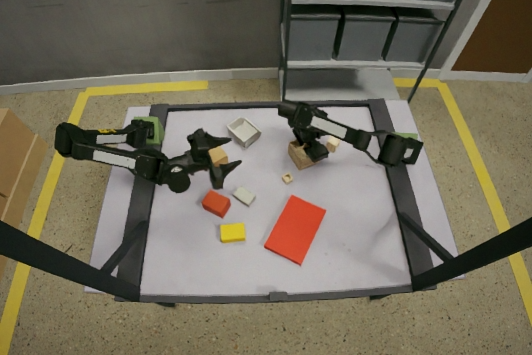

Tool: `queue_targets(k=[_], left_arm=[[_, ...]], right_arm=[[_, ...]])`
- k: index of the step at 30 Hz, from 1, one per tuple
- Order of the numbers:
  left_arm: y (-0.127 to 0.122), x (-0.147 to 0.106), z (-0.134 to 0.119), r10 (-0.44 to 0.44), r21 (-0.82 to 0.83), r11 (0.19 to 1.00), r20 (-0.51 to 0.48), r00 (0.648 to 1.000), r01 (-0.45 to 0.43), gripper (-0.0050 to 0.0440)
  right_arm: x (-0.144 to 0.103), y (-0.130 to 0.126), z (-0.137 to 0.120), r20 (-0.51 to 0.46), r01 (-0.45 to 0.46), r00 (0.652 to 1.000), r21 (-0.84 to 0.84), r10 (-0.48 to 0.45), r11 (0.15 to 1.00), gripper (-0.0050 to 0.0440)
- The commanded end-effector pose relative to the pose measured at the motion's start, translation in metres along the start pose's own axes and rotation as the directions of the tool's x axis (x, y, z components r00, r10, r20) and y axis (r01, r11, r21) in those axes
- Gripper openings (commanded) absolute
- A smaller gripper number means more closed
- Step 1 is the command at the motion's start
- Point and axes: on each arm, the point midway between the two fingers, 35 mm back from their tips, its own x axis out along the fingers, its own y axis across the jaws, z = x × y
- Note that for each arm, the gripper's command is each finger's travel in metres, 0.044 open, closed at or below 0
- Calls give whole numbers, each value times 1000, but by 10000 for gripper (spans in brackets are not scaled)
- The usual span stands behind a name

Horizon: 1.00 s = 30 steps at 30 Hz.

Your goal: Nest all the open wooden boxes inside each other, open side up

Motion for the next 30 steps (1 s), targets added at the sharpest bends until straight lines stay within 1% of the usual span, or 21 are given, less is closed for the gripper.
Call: queue_targets(k=[1,12,14,29,30], left_arm=[[-3,-3,3,-13,-10,1000,8,1000,13,400],[-3,-3,3,-13,-10,1000,8,1000,13,400],[-3,-3,3,-13,-10,1000,8,1000,13,400],[-3,-3,3,-13,-10,1000,8,1000,13,400],[-3,-3,3,-13,-10,1000,8,1000,13,400]], right_arm=[[-4,-1,-3,-9,-9,1000,-10,9,1000,213],[-4,-1,-3,-9,-10,1000,-10,10,1000,139],[-4,-1,-3,-9,-10,1000,-10,10,1000,139],[-4,-1,-3,-9,-10,1000,-10,10,1000,39],[-4,-1,-3,-9,-10,1000,-10,10,1000,39]])
